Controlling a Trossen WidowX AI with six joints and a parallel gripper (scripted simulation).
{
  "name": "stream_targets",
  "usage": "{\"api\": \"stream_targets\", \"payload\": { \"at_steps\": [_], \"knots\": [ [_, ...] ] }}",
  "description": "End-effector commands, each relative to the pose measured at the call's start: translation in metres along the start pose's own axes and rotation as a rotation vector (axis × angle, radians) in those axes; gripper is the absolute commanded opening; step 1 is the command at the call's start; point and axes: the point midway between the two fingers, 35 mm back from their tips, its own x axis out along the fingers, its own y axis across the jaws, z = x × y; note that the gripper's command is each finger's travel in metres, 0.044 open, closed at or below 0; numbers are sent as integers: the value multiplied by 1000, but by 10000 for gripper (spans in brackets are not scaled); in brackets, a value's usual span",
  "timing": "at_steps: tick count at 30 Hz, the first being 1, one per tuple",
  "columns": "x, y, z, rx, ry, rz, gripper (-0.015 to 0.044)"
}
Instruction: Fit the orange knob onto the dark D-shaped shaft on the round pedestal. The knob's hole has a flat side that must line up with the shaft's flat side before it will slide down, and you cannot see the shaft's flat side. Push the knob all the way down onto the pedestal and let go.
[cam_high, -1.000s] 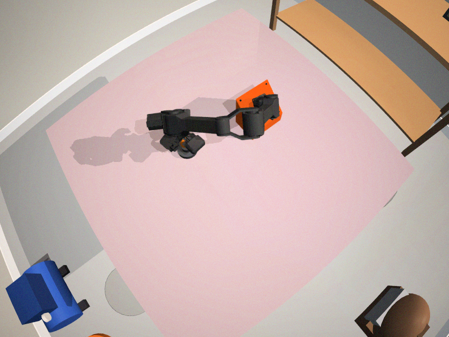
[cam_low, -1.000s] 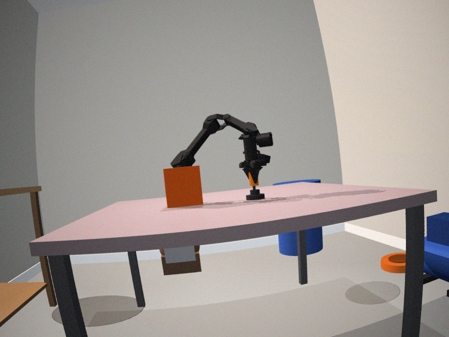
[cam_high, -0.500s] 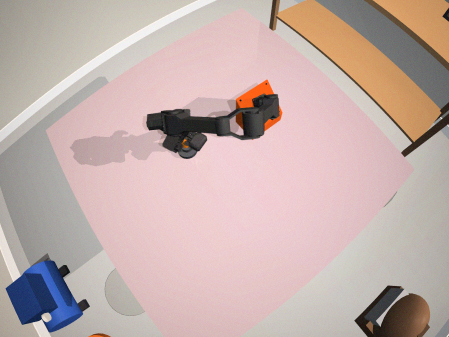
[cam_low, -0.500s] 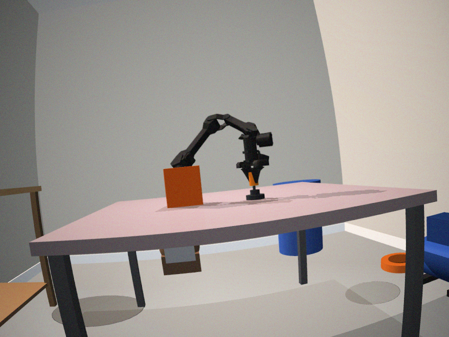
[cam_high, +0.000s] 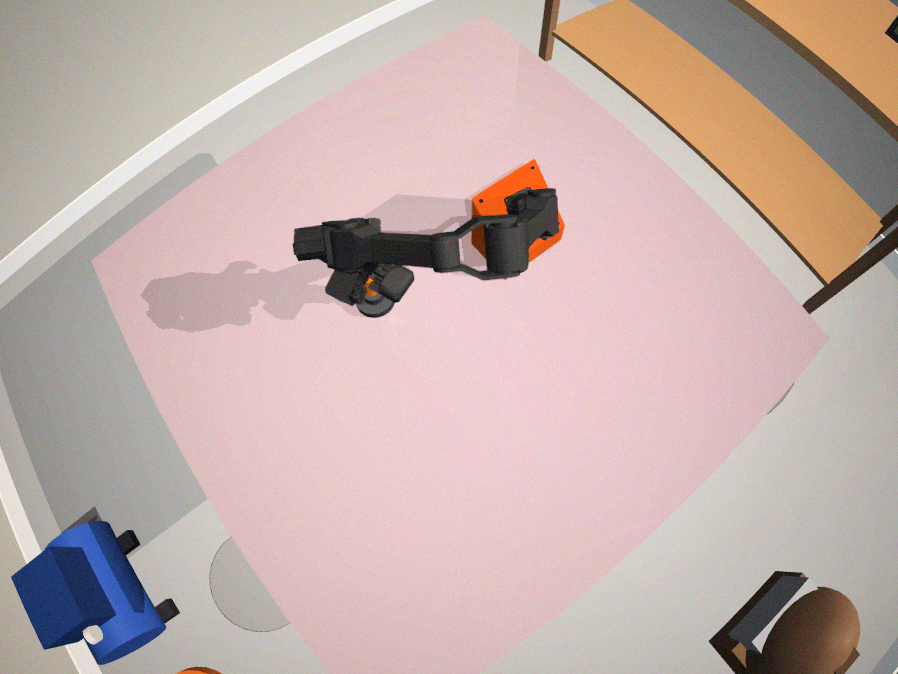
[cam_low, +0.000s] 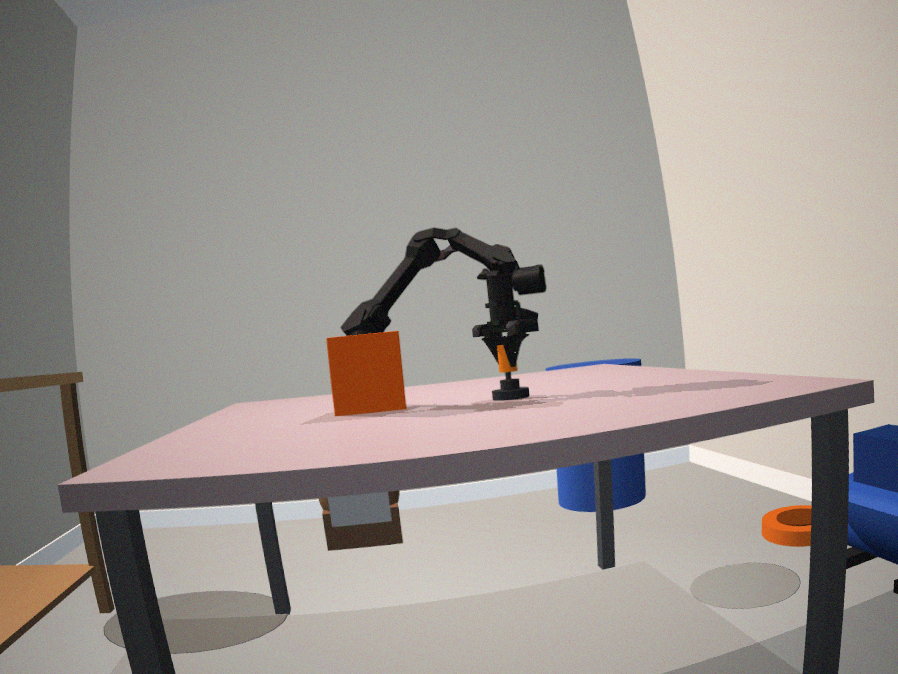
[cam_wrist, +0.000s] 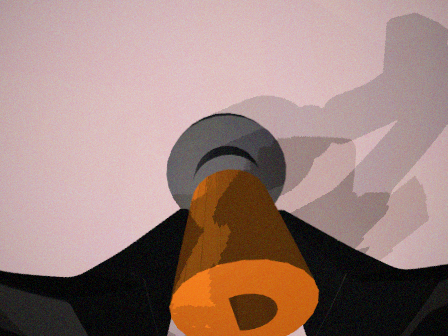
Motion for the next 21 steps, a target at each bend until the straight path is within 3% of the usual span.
{"api": "stream_targets", "payload": {
  "at_steps": [1, 21],
  "knots": [
    [1, 0, 0, -7, -2, 0, 0],
    [-4, 1, 2, -98, -2, 0, 0]
  ]
}}
